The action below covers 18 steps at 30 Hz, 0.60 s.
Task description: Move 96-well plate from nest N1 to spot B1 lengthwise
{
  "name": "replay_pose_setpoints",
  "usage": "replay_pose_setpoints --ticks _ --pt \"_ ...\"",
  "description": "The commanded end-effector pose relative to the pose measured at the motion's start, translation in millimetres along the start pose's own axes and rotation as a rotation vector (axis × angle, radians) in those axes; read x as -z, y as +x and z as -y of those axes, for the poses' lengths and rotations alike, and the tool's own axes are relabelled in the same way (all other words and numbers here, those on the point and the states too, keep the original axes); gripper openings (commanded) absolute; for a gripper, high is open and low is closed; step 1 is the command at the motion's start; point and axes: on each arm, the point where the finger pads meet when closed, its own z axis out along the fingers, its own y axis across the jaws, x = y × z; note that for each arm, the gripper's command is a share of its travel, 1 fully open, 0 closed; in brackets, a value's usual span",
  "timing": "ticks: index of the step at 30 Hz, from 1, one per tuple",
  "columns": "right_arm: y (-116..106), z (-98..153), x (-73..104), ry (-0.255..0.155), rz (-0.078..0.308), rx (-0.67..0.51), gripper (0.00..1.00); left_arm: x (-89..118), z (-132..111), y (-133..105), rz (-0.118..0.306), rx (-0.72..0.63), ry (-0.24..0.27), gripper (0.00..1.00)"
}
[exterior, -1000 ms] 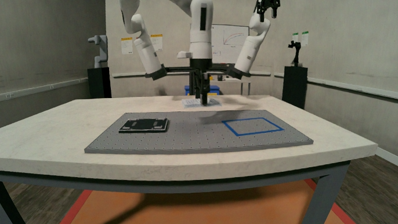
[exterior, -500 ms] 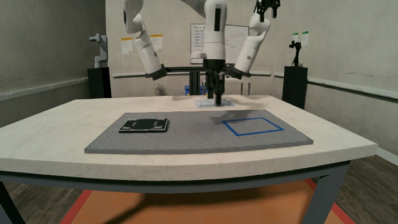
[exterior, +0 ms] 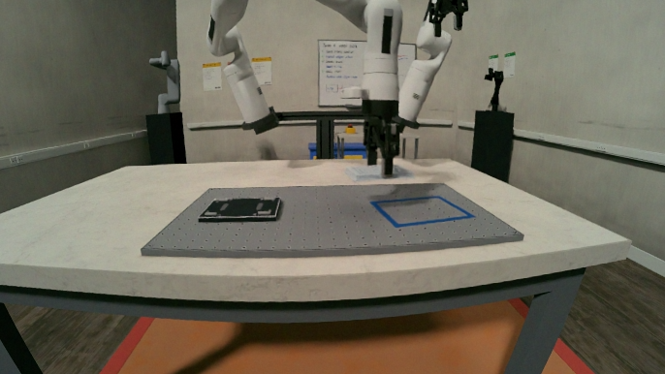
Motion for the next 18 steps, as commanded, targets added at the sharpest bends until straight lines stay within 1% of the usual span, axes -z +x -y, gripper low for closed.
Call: replay_pose_setpoints --ticks 1,14,16,18 --pt "-10.5 3.0 0.8 0.001 0.0 0.0 0.931 0.3 -0.2 -0.1 0.0 0.0 -0.001 1.0" --pt "-53.2 10.8 -0.4 0.001 0.0 0.0 0.931 0.3 -0.2 -0.1 0.0 0.0 -0.001 1.0" --pt "-53.2 10.8 -0.4 0.001 0.0 0.0 0.931 0.3 -0.2 -0.1 0.0 0.0 -0.001 1.0" --pt "-59.7 11.9 -0.6 0.001 0.001 0.0 0.931 0.3 -0.2 -0.1 0.0 0.0 -0.001 1.0"
